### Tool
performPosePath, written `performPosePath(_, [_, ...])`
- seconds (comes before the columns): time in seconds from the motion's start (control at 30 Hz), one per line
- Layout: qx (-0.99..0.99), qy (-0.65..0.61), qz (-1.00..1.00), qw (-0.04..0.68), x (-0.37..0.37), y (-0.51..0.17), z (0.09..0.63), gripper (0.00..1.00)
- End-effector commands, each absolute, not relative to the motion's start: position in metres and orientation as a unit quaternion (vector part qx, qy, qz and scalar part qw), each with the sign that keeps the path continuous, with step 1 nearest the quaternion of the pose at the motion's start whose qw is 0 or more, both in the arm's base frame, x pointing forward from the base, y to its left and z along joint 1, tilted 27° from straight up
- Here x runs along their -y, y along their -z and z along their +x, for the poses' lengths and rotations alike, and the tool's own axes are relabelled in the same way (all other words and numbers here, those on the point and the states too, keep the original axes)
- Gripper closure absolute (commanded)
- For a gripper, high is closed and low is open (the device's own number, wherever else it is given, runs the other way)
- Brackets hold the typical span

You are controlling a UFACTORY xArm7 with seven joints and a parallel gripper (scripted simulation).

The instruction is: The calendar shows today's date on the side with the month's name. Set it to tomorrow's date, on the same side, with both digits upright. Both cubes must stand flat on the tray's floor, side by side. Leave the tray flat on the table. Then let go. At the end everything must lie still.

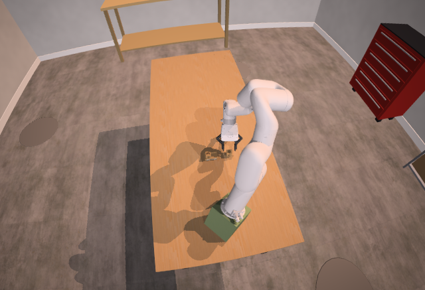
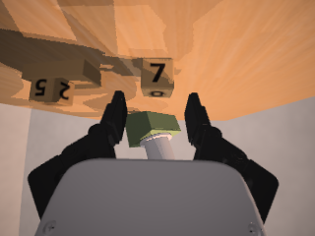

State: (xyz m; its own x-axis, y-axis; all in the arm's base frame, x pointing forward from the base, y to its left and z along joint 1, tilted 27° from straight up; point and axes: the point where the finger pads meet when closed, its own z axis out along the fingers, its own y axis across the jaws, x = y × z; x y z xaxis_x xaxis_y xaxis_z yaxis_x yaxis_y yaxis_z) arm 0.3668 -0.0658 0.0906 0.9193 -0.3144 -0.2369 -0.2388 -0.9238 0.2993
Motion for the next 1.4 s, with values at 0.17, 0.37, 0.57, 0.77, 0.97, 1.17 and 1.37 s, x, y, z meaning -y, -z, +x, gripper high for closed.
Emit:
performPosePath(0.17, [0.142, 0.14, 0.971, 0.133, 0.056, -0.114, 0.361, 0.29])
performPosePath(0.37, [0.142, 0.14, 0.971, 0.133, 0.05, -0.128, 0.357, 0.29])
performPosePath(0.57, [0.142, 0.14, 0.971, 0.133, 0.049, -0.133, 0.355, 0.29])
performPosePath(0.77, [0.142, 0.138, 0.971, 0.134, 0.049, -0.133, 0.355, 0.29])
performPosePath(0.97, [0.136, 0.076, 0.976, 0.151, 0.054, -0.133, 0.352, 0.29])
performPosePath(1.17, [0.124, 0.011, 0.98, 0.154, 0.05, -0.133, 0.352, 0.29])
performPosePath(1.37, [0.12, -0.009, 0.981, 0.153, 0.047, -0.134, 0.349, 0.29])
